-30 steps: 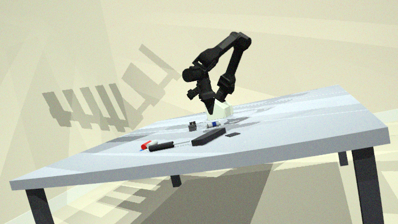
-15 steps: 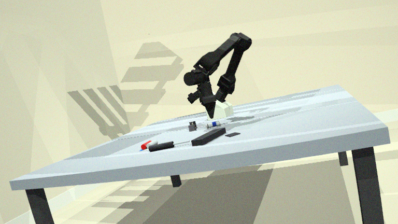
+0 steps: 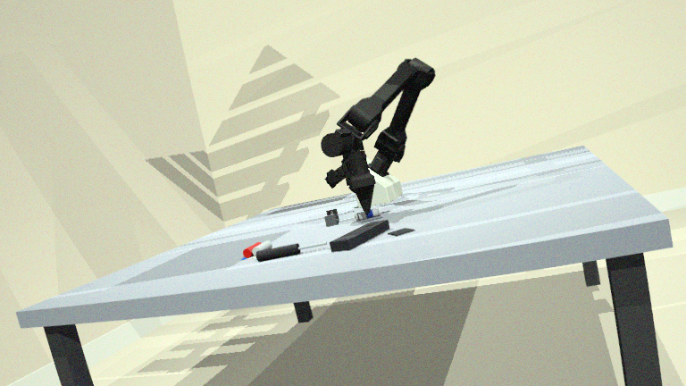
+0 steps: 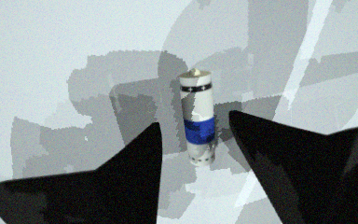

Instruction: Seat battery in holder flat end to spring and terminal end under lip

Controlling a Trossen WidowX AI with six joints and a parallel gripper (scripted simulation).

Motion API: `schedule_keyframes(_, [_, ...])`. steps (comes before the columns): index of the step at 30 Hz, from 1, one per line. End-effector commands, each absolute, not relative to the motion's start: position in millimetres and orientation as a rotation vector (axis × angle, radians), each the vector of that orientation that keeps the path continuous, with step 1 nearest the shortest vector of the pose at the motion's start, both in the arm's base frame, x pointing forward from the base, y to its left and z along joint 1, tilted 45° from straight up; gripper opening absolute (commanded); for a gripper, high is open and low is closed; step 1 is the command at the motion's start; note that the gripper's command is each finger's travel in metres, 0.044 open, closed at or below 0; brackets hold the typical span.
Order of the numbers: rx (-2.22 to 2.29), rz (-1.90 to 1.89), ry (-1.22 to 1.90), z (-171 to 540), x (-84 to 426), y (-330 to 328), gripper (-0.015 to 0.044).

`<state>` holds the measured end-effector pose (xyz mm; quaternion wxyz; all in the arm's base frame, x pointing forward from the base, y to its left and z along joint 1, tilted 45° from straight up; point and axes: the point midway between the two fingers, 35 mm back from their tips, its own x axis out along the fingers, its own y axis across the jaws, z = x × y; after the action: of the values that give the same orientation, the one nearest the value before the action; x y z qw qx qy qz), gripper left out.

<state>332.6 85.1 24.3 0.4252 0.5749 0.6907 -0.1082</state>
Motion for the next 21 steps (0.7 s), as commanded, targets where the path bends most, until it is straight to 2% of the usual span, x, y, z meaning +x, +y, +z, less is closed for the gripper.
schedule_keyframes(1, [1.445,-0.278,1.741,16.8,329.3,92.0,0.0223])
schedule_keyframes(4, [1.445,-0.278,1.741,15.2,329.2,93.7,0.0223])
schedule_keyframes(8, [1.445,-0.278,1.741,15.2,329.2,93.7,0.0118])
schedule_keyframes(16, [1.445,-0.278,1.741,15.2,329.2,93.7,0.0064])
schedule_keyframes(21, [1.445,-0.278,1.741,16.1,329.3,92.7,0.0061])
